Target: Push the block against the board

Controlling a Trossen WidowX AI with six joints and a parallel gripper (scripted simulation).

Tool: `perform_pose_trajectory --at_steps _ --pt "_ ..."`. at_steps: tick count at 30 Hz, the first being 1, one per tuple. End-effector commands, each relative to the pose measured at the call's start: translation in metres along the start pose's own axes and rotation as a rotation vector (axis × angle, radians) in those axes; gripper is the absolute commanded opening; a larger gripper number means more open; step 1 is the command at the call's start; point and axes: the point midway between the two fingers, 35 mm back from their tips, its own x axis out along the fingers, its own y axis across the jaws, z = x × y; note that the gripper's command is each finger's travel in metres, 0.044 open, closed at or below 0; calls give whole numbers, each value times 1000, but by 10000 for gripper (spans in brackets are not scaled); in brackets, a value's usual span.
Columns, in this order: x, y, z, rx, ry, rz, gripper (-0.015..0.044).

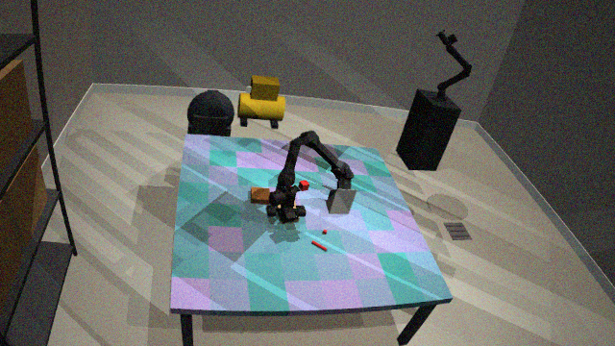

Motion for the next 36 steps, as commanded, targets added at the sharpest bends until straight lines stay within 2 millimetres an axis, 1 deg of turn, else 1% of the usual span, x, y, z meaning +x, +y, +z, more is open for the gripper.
perform_pose_trajectory --at_steps 1,18,23,36 --pt "-1 -2 -11 4 3 -4 0" --pt "-1 -3 -38 4 3 -4 0" --pt "-1 -4 -34 4 3 -4 0" --pt "-1 -5 -13 4 2 -4 0"
